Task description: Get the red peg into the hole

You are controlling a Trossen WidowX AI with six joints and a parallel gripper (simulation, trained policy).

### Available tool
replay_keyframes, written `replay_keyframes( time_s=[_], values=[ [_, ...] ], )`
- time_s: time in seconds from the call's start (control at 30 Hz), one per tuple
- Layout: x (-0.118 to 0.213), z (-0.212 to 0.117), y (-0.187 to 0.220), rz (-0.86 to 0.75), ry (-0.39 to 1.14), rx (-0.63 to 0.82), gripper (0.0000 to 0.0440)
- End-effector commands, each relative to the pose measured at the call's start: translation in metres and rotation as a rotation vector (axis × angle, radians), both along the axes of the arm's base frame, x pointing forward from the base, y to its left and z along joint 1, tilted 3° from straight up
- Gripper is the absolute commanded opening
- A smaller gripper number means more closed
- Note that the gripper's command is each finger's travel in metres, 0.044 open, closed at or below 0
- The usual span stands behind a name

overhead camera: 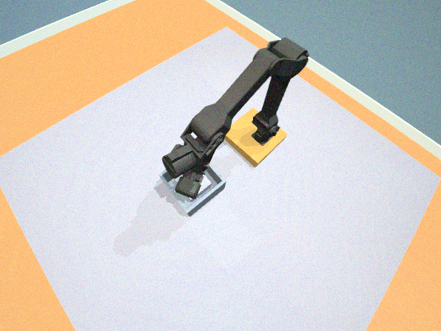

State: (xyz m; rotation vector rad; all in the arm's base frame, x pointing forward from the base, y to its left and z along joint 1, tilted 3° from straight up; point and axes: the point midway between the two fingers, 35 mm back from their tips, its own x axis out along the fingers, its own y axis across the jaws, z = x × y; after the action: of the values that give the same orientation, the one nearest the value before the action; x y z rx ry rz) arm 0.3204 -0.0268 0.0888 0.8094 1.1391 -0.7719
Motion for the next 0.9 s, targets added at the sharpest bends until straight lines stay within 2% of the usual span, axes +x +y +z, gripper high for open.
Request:
replay_keyframes(
  time_s=[0.0,0.2,0.5,0.63,0.73,0.87],
  values=[
    [0.004,-0.013,-0.003,0.010,0.028,0.006,0.0028],
    [0.006,-0.025,-0.008,0.037,0.071,-0.004,0.0154],
    [0.014,-0.027,-0.012,0.045,0.104,-0.005,0.0155],
    [0.025,-0.025,-0.015,0.059,0.094,-0.003,0.0186],
    [0.033,-0.025,-0.018,0.068,0.088,-0.004,0.0241],
    [0.043,-0.023,-0.024,0.075,0.080,-0.008,0.0341]
  ],
)
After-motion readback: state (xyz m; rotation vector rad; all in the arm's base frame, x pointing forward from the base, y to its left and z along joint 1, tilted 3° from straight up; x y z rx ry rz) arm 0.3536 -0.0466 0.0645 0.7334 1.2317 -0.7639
